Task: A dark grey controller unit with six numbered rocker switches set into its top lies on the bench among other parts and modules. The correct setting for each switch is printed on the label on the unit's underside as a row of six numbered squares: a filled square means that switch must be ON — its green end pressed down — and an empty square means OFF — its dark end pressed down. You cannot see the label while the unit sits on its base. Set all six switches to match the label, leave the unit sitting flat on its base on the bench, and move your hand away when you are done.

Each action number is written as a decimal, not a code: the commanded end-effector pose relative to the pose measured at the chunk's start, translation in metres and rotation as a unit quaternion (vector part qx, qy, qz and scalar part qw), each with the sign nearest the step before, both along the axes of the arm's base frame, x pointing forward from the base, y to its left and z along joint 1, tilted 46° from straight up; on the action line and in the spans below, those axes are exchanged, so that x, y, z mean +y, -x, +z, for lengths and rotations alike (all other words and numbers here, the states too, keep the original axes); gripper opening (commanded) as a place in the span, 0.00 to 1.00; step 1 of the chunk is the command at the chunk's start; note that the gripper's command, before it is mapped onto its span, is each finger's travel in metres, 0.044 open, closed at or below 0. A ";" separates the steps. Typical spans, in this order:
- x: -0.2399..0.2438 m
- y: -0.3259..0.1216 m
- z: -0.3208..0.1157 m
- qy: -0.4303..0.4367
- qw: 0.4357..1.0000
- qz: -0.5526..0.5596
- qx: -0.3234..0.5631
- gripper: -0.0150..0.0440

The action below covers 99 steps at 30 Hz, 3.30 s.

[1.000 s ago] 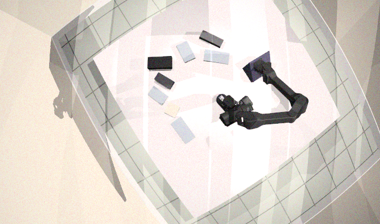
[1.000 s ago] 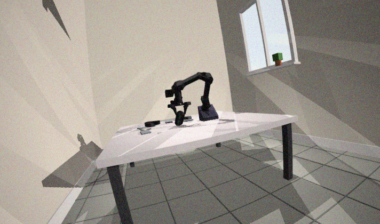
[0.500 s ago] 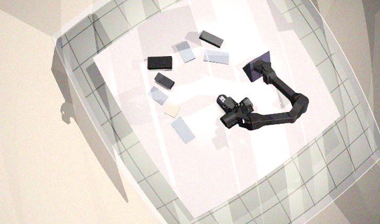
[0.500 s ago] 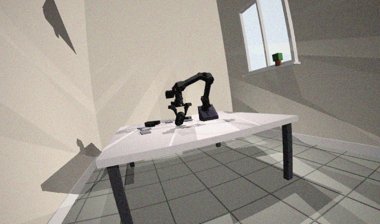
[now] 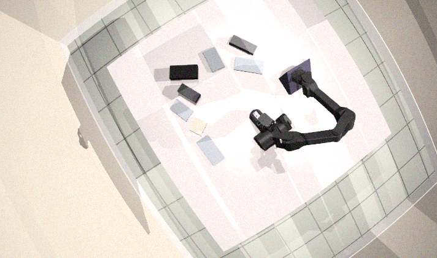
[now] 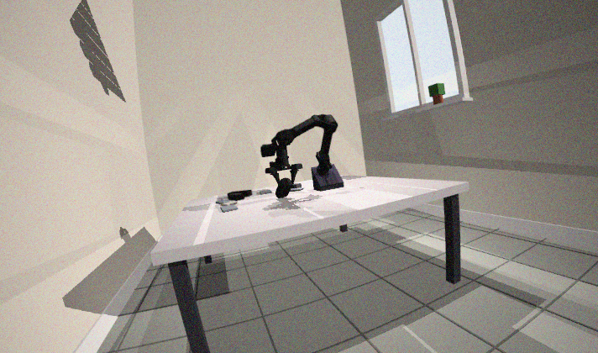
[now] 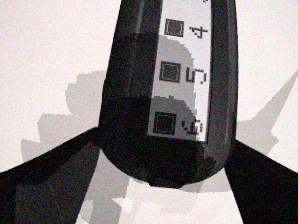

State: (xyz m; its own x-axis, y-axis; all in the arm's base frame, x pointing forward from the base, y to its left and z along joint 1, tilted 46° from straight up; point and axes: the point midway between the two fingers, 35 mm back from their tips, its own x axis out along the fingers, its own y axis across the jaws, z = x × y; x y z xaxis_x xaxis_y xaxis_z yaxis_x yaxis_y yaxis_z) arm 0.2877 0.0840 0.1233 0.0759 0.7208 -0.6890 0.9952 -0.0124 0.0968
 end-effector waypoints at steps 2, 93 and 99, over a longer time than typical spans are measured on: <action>0.002 0.002 -0.004 0.004 1.000 -0.004 0.007 0.83; 0.062 -0.002 -0.024 -0.003 1.000 0.002 -0.001 0.96; 0.062 -0.002 -0.024 -0.003 1.000 0.002 -0.001 1.00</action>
